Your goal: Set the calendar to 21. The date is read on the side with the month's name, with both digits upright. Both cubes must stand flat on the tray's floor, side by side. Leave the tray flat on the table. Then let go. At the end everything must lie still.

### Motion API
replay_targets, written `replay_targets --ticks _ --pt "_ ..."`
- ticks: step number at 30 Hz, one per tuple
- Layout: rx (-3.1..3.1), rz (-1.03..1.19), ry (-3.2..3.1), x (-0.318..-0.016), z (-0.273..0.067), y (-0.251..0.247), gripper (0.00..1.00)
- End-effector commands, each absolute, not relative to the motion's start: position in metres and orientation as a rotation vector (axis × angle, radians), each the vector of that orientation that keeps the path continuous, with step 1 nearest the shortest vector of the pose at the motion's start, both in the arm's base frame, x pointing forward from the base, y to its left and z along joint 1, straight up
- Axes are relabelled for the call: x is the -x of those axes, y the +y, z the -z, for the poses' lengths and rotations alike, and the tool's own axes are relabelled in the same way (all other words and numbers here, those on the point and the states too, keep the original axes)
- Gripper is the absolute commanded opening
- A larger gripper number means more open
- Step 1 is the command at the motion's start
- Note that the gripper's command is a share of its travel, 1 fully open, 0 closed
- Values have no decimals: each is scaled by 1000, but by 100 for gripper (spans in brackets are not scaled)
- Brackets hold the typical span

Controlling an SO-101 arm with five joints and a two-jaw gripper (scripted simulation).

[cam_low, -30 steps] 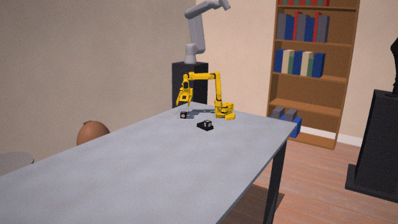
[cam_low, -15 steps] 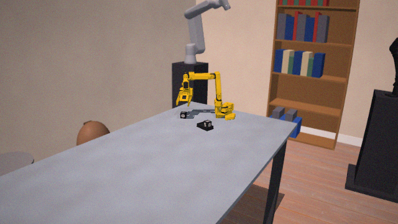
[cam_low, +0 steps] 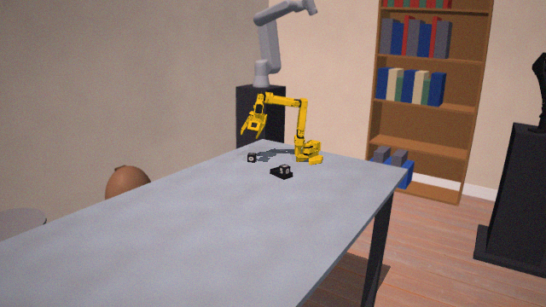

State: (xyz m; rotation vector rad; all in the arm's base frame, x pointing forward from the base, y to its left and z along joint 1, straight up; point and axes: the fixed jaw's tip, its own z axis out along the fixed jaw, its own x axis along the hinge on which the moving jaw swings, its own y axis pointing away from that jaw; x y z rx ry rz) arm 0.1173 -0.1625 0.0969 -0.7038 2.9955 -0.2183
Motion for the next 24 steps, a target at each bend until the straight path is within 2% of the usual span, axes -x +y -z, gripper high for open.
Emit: replay_targets --ticks 1,11,24 --pt "691 419 2921 -119 -123 -167 35" --pt "659 706 2787 -116 -161 -163 35" --pt "653 742 2768 -115 -165 -162 35"
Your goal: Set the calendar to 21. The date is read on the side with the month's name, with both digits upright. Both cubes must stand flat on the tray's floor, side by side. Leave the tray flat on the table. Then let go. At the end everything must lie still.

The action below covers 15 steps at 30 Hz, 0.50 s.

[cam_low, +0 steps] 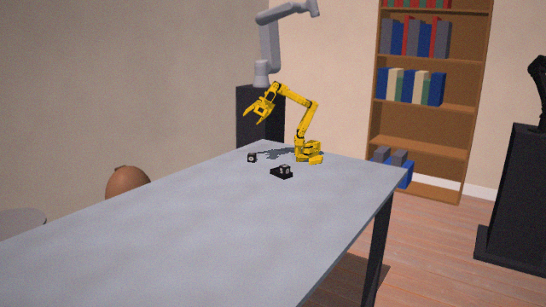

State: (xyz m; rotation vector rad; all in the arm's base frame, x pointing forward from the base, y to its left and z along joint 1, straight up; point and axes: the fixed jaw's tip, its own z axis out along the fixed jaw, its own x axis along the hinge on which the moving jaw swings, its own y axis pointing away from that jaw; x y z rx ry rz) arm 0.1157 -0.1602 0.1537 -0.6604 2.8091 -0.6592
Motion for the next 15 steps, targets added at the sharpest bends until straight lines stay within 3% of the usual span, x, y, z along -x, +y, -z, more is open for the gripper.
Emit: replay_targets --ticks 1,15 --pt "653 742 2768 -115 -165 -162 35" --pt "632 737 2768 -118 -155 -164 35"
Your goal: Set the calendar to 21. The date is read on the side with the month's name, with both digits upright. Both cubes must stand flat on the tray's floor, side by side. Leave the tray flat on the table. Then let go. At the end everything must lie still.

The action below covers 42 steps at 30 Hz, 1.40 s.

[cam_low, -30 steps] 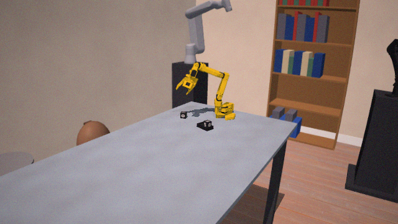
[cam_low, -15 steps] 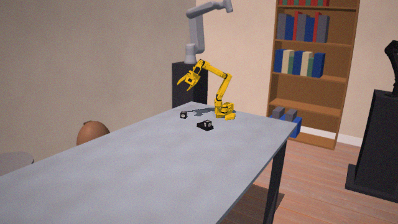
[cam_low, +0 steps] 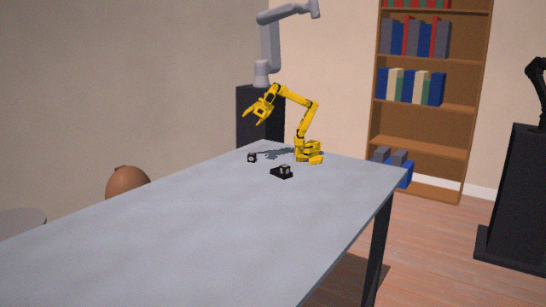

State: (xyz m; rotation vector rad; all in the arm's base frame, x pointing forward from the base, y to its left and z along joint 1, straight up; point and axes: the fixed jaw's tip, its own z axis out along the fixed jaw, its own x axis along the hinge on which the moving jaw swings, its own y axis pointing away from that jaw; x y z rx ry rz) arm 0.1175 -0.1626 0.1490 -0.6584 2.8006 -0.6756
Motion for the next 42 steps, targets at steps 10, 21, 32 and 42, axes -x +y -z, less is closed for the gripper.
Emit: replay_targets --ticks 10,21,32,42 --pt "622 735 2768 -119 -149 -165 35" --pt "628 681 2797 -120 -142 -166 35" --pt "661 373 2941 -120 -100 -166 35" --pt "683 83 3042 -116 -64 -160 35"
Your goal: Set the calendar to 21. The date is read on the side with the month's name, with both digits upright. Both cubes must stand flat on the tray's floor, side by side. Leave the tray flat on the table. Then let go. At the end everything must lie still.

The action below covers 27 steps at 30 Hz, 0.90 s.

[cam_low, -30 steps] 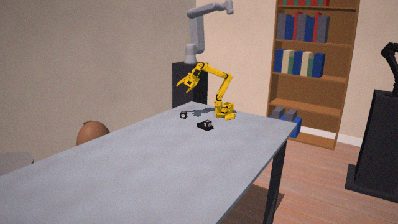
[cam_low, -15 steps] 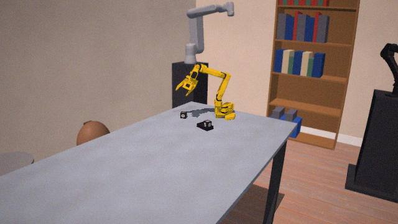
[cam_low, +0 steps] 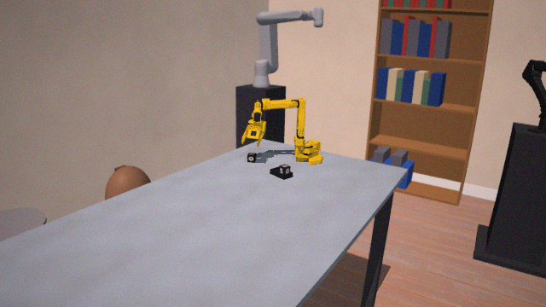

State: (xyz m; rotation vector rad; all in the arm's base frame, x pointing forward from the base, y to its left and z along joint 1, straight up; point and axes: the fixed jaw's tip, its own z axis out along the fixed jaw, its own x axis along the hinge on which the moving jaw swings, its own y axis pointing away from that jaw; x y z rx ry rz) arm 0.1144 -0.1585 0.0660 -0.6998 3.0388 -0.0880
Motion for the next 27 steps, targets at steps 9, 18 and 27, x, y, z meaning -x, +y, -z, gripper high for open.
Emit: replay_targets --ticks 9,18,27 --pt "672 33 3059 -114 -59 -155 35" --pt "672 33 3059 -114 -59 -155 35" --pt "672 33 3059 -114 -59 -155 35"
